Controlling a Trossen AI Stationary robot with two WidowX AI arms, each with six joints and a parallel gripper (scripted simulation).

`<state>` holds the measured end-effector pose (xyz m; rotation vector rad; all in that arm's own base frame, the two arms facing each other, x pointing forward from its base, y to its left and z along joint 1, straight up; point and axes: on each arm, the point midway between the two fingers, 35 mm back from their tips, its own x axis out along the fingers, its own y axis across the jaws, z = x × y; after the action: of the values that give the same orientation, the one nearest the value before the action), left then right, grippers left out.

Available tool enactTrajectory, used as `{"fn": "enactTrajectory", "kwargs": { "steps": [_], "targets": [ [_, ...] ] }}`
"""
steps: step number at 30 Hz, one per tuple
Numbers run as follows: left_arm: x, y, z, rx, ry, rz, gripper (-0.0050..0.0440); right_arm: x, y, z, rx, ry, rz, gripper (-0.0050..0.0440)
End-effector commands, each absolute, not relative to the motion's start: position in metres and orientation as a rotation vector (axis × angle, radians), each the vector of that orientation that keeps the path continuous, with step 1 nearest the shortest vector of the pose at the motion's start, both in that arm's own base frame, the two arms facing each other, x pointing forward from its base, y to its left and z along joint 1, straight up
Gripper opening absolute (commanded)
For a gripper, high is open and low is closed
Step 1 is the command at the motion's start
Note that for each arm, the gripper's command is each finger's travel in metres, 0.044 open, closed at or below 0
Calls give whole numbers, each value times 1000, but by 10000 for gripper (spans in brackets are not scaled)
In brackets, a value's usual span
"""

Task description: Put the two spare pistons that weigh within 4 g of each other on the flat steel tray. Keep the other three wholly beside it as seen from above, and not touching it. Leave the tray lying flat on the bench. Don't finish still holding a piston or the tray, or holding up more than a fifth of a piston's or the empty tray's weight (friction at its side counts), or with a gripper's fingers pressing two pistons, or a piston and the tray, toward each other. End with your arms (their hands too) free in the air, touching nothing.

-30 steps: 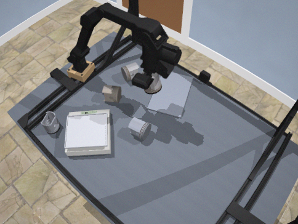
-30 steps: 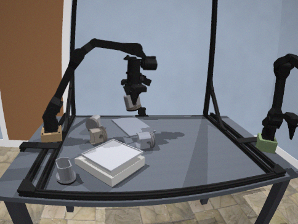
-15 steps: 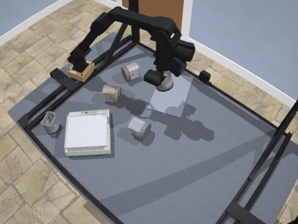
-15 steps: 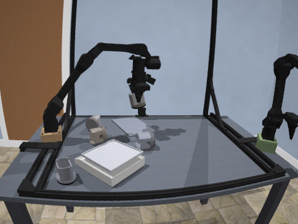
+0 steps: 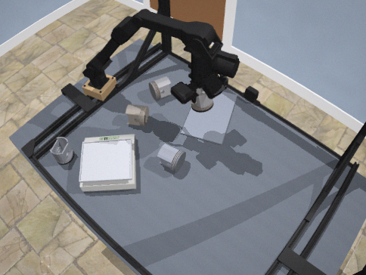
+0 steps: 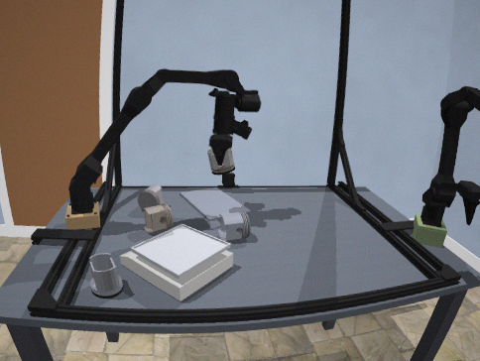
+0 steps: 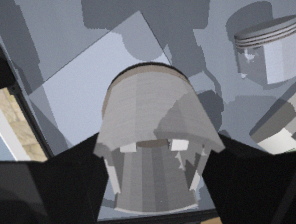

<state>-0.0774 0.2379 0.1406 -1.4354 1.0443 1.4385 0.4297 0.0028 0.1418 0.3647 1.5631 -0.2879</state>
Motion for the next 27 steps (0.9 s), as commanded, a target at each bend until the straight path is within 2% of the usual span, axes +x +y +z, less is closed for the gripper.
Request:
{"fn": "enactTrajectory", "kwargs": {
  "steps": [1, 27],
  "targets": [
    [-77, 238, 141, -1436, 1044, 1436, 440, 431, 2, 143, 436, 1551, -338, 158],
    [-77, 238, 141, -1436, 1044, 1436, 440, 431, 2, 143, 972, 1430, -749, 158]
  ]
}}
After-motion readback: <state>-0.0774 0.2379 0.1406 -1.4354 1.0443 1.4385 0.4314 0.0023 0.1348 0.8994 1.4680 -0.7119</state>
